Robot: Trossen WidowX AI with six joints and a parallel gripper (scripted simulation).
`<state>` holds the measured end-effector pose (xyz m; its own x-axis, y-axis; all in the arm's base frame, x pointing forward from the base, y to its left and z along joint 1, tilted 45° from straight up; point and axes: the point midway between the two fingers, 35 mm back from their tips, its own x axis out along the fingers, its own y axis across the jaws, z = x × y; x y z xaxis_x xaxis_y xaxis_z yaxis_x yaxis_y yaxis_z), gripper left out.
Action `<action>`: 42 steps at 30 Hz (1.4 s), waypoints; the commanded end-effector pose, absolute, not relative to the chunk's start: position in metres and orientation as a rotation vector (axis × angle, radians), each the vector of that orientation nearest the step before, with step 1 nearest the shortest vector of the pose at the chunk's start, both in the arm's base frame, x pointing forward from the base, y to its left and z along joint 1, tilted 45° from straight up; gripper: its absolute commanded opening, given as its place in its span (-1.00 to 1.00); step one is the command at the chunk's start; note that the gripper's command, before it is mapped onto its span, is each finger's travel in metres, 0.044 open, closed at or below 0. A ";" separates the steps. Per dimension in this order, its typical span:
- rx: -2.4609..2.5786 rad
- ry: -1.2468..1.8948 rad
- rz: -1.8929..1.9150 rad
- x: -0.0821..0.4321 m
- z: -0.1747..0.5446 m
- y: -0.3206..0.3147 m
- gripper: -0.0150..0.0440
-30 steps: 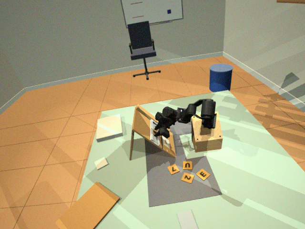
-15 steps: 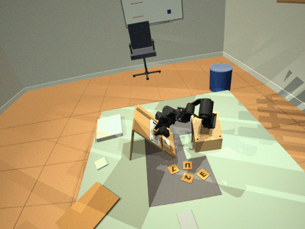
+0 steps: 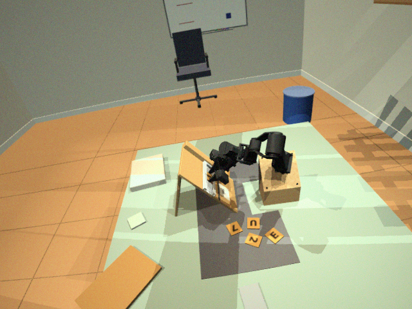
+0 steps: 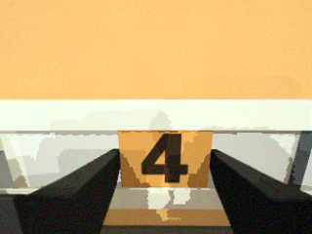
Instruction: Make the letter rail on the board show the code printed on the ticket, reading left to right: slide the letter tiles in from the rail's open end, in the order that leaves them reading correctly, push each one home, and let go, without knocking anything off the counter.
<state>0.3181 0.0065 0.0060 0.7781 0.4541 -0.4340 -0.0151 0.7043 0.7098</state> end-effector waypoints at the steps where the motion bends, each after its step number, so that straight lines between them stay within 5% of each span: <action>1: 0.749 0.638 0.286 0.319 0.003 0.005 -0.49; 42: 0.748 0.638 0.285 0.319 -0.011 -0.010 -0.49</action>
<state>0.3187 -0.0085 -0.0086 0.7779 0.4537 -0.4349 -0.0148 0.7050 0.7090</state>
